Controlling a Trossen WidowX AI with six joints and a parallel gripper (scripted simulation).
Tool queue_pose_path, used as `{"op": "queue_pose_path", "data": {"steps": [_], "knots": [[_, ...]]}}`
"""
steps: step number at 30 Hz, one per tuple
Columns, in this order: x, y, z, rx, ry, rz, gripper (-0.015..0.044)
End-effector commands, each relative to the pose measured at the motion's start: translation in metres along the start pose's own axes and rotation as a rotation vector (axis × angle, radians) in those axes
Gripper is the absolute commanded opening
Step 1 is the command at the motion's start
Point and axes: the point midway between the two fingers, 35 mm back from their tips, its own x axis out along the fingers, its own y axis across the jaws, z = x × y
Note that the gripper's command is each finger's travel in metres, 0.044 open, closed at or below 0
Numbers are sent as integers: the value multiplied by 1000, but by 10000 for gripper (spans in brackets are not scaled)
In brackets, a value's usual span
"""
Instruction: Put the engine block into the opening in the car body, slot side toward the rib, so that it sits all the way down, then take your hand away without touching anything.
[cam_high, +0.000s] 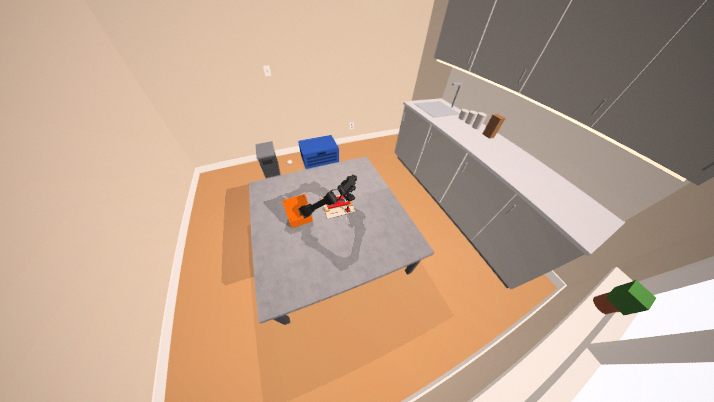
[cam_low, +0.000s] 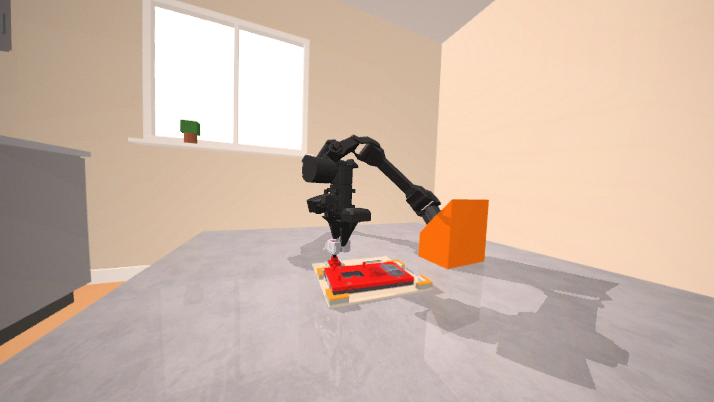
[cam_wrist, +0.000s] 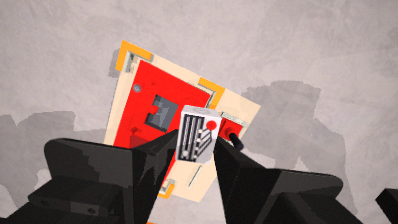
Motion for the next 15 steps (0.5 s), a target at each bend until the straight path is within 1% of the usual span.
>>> {"op": "queue_pose_path", "data": {"steps": [1,15], "knots": [[4,12,-2,53,2,2,0],[21,54,-8,282,4,-3,0]]}}
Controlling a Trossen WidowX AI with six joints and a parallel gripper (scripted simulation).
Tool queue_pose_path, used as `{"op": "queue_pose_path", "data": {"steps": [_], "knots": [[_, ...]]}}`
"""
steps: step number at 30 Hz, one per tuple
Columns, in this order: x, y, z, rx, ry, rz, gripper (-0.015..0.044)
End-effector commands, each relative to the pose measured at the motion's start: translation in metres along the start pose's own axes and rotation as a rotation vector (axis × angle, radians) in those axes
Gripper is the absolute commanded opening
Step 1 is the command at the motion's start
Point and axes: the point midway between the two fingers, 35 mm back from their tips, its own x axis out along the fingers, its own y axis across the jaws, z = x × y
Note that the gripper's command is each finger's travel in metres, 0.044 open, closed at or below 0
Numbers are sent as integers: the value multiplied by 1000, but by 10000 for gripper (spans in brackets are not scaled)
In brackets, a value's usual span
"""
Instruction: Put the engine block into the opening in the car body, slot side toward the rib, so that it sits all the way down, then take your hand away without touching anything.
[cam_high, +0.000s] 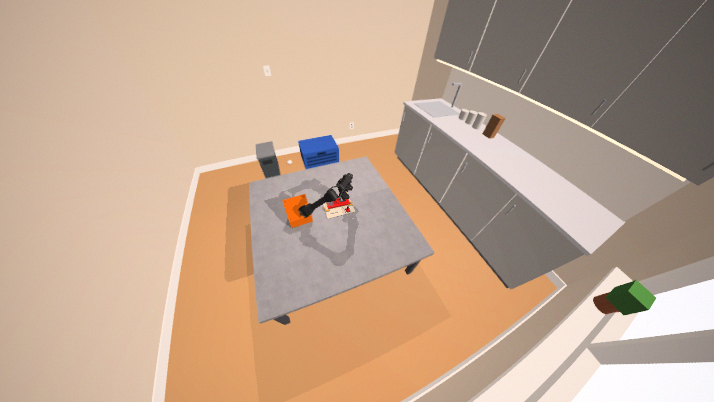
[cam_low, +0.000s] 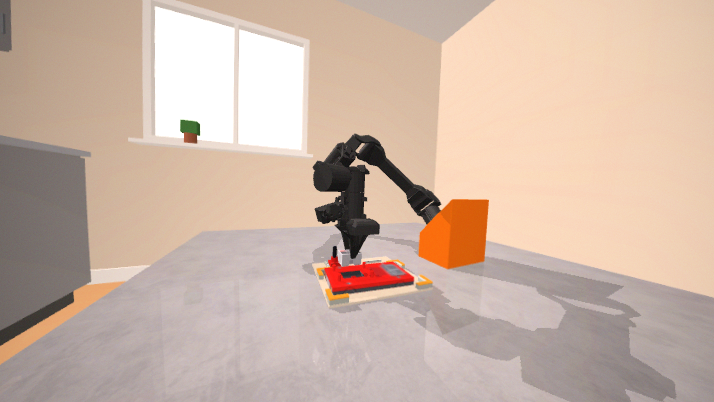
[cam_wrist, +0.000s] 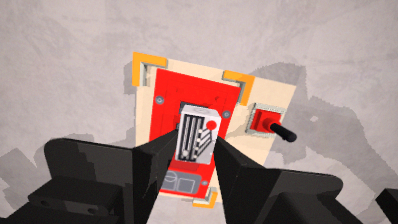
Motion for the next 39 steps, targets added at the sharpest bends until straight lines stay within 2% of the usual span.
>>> {"op": "queue_pose_path", "data": {"steps": [1,2,8,39], "knots": [[4,8,-6,43,3,0,0],[4,9,-6,46,3,0,0],[3,8,-5,73,3,0,157],[4,9,-5,29,3,0,159]]}}
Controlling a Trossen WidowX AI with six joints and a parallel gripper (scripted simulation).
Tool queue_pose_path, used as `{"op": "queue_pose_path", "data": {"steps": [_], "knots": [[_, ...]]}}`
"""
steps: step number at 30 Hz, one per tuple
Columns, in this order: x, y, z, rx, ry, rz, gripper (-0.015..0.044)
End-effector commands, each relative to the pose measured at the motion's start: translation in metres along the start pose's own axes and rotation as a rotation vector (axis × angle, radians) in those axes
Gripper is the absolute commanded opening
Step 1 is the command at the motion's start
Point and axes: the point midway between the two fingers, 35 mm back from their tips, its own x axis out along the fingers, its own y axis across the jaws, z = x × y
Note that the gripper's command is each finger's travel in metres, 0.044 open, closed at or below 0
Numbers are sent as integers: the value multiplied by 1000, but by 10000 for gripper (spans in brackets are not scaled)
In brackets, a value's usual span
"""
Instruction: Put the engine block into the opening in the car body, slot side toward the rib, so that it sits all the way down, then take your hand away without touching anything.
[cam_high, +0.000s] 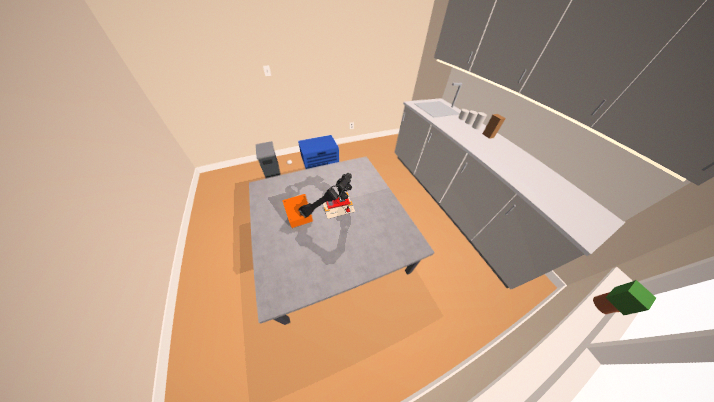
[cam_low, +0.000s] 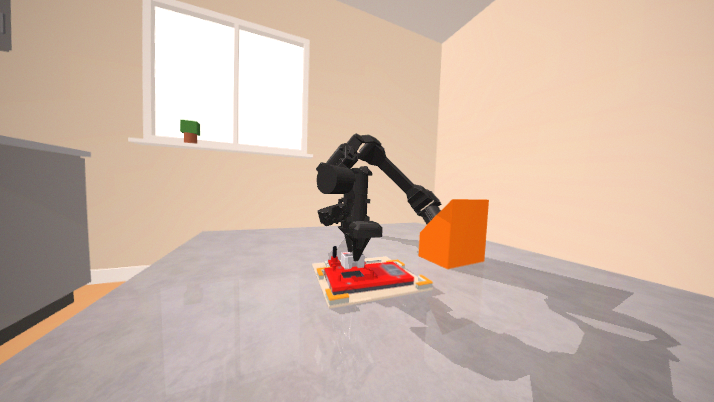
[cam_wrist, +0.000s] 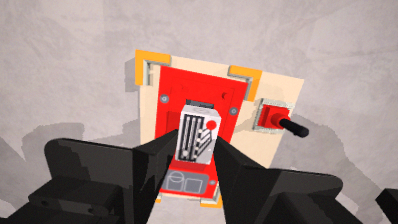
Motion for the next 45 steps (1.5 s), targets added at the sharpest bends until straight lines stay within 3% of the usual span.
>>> {"op": "queue_pose_path", "data": {"steps": [1,45], "knots": [[0,1,0,-6,0,3,159],[4,1,0,20,0,3,159]]}}
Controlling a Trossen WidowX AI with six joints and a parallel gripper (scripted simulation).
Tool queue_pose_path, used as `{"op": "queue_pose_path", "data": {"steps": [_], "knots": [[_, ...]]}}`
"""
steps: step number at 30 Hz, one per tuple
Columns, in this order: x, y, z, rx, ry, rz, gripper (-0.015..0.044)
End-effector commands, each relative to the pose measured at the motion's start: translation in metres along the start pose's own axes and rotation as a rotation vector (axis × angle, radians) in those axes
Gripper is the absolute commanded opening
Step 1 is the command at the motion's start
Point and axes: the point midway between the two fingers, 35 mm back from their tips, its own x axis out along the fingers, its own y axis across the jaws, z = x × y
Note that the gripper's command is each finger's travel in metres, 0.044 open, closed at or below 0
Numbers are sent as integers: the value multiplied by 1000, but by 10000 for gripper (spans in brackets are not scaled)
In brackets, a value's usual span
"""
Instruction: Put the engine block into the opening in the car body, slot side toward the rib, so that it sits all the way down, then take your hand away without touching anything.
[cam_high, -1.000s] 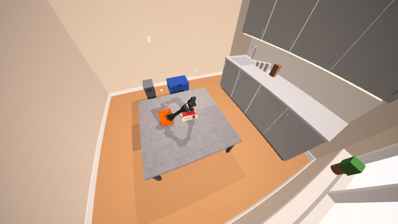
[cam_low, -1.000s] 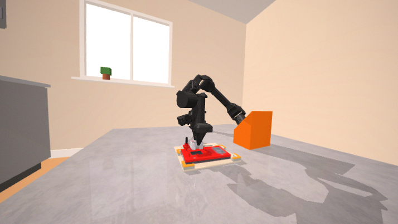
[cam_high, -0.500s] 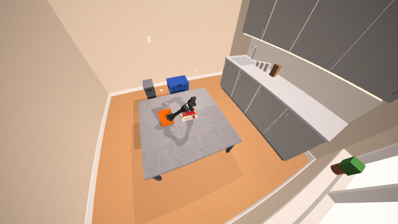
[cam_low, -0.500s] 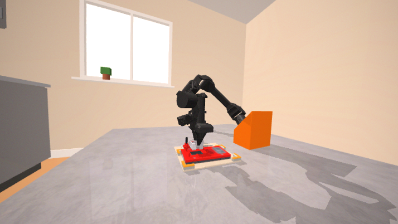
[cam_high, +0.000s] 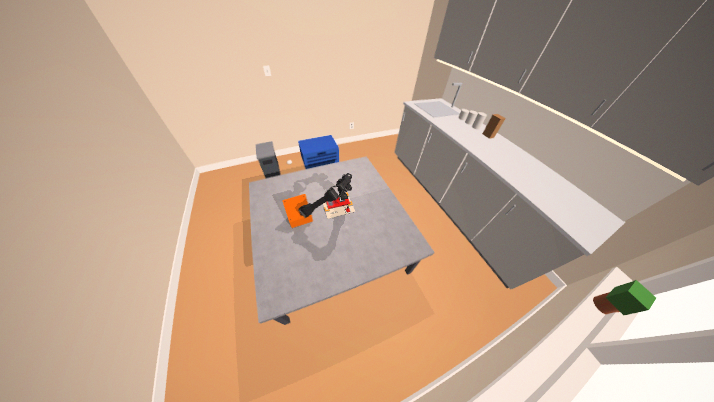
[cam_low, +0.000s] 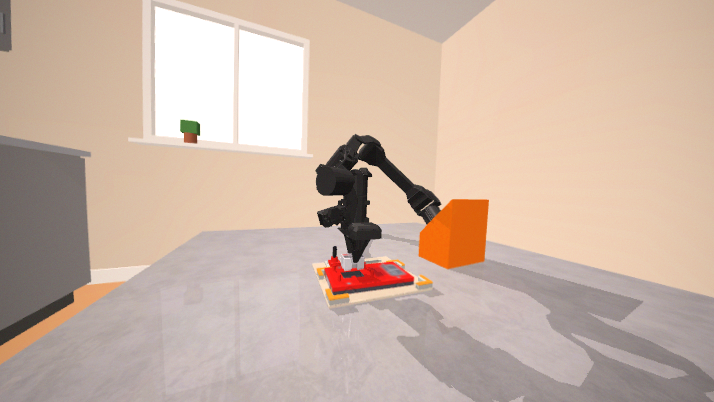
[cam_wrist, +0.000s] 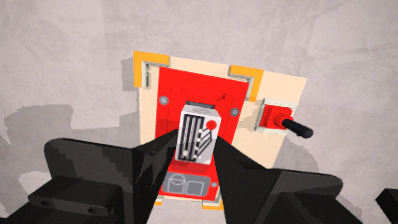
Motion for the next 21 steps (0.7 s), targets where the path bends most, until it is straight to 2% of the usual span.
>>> {"op": "queue_pose_path", "data": {"steps": [1,21], "knots": [[1,0,0,2,0,0,159],[5,0,0,-12,0,0,159]]}}
